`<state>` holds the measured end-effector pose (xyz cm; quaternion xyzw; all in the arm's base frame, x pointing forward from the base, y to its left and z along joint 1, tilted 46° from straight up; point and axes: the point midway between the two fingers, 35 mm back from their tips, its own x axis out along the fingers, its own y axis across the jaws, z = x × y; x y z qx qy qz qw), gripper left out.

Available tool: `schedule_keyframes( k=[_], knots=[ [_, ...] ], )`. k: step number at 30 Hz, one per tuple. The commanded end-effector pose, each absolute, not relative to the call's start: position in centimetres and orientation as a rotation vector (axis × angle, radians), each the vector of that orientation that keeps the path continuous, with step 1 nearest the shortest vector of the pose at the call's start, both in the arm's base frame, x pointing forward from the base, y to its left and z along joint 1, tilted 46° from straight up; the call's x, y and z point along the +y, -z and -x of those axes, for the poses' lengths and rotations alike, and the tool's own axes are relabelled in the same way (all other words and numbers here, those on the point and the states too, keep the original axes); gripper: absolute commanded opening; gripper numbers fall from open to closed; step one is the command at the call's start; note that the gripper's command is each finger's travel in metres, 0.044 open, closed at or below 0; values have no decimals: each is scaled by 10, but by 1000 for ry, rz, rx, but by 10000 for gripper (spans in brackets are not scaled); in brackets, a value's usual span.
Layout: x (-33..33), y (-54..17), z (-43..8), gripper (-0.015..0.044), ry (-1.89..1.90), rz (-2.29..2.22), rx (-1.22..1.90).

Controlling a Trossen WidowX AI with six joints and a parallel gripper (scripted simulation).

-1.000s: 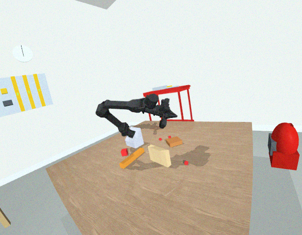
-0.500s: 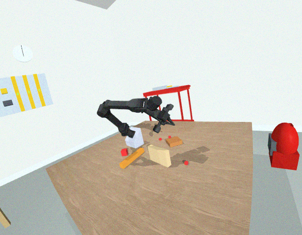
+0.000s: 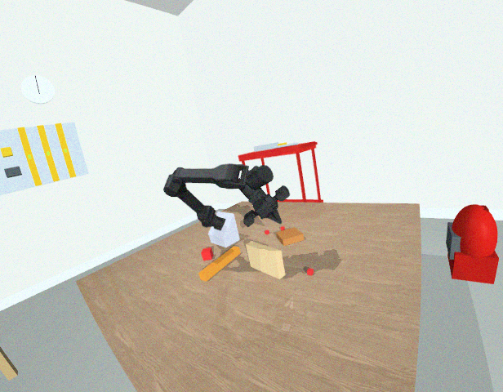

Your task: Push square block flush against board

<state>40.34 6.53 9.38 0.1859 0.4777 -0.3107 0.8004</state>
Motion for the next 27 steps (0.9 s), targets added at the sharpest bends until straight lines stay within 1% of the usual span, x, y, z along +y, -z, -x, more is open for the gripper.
schedule_keyframes(
  k=[1,11,20,24,27],
  knots=[
    [49,-98,-401,0,791,-448,993],
    [14,-116,-392,0,1100,-558,858],
    [-19,-138,-382,0,1356,-634,666],
    [-32,-150,-378,0,1448,-658,568],
    [-34,-152,-378,0,1463,-662,551]
  ],
)
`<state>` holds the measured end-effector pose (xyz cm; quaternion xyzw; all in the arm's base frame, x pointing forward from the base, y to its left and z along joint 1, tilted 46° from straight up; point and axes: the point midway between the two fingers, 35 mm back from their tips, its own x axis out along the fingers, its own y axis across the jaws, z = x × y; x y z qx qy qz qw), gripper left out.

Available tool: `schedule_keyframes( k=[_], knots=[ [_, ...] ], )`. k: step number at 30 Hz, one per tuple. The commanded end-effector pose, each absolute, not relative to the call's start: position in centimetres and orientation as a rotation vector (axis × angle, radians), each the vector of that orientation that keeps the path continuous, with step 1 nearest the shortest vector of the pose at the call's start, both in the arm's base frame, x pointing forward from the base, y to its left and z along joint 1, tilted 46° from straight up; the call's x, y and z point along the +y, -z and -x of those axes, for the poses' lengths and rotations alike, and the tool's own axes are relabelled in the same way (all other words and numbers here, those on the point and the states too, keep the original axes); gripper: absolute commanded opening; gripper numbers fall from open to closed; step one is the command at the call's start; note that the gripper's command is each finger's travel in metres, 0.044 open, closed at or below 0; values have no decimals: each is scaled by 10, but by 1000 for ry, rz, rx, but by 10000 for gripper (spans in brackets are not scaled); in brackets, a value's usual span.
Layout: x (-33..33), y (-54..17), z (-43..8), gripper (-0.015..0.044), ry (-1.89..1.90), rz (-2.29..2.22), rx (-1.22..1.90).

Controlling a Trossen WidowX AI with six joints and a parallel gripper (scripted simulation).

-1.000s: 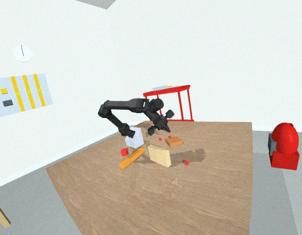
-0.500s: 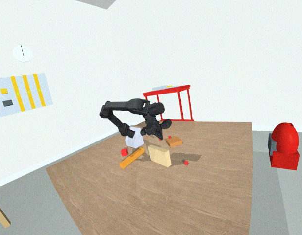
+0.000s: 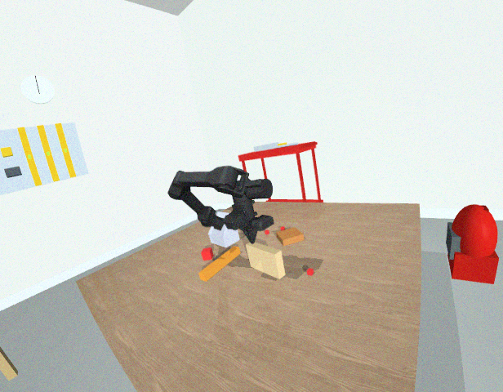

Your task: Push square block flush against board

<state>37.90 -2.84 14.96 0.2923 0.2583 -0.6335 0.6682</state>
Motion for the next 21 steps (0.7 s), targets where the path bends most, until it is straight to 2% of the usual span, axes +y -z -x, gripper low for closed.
schedule_keyframes(
  k=[1,9,21],
  knots=[
    [-34,-152,-378,0,1463,-662,551],
    [-69,-117,-382,0,1457,-661,551],
    [-62,-109,-383,0,1457,-662,552]
  ],
)
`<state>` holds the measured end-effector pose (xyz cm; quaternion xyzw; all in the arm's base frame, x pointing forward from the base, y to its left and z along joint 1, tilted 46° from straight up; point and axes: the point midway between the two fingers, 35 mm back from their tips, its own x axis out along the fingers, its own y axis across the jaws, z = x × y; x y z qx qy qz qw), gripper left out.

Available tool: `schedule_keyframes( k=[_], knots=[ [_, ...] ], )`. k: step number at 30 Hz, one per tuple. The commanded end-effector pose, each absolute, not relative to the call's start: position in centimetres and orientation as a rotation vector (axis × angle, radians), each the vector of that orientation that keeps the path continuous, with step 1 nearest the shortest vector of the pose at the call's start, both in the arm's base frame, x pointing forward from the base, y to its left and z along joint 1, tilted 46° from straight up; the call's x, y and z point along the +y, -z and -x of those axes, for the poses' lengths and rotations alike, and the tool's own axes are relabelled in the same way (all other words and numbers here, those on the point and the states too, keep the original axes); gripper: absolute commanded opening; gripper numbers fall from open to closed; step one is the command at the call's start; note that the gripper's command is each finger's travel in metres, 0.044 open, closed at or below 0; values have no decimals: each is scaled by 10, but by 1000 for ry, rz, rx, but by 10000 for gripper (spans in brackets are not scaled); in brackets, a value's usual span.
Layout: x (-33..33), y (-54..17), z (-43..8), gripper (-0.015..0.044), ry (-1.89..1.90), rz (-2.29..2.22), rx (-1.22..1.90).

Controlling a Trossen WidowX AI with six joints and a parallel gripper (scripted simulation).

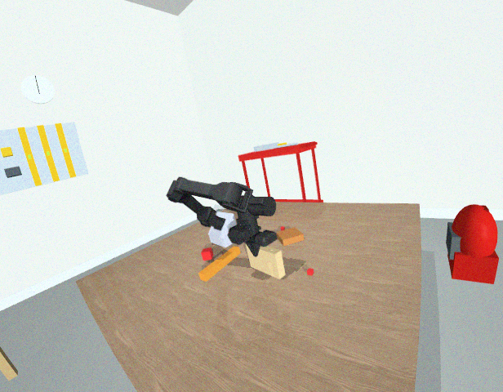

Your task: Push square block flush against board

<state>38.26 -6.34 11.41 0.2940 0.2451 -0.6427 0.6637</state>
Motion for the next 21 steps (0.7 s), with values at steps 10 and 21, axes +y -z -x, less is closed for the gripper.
schedule_keyframes(
  k=[10,21],
  knots=[
    [-51,-99,-384,0,1456,-664,553],
    [-40,-87,-385,0,1456,-664,554]
  ],
)
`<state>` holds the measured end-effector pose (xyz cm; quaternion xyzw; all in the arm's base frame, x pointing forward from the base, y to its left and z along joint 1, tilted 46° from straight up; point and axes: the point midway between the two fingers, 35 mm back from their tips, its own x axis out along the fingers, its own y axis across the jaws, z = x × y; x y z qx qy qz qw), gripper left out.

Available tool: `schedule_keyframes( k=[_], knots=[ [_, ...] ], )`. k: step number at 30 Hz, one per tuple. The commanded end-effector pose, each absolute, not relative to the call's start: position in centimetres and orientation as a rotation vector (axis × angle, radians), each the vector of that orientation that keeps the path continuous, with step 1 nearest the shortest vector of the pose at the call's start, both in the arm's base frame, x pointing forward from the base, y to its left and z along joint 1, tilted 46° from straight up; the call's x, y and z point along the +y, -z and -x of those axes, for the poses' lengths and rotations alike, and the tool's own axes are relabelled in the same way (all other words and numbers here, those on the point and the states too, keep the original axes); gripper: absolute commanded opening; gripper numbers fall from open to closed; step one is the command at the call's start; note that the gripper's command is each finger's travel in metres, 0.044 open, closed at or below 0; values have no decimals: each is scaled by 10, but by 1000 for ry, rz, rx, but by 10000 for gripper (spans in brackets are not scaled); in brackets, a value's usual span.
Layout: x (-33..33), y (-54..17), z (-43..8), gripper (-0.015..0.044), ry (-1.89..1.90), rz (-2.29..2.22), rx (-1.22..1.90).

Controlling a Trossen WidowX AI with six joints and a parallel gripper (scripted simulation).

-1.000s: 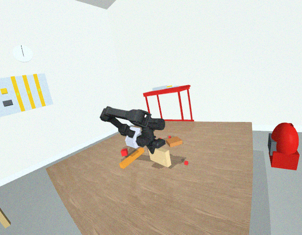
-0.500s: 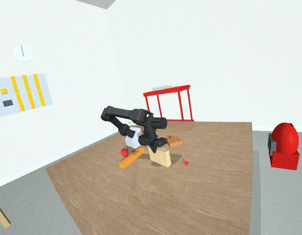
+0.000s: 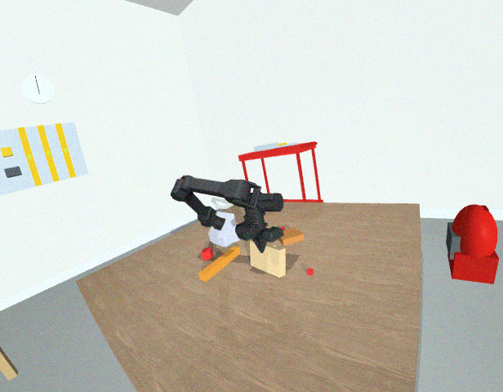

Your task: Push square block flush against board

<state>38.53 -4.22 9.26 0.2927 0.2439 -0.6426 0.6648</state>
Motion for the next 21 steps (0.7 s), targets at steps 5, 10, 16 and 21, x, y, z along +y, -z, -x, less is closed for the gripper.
schedule_keyframes(
  k=[5,10,16,21],
  knots=[
    [-34,-82,-385,0,1456,-664,554],
    [-29,-76,-385,0,1456,-664,554],
    [-26,-73,-385,0,1456,-664,554],
    [-30,-77,-385,0,1456,-664,554]
  ],
)
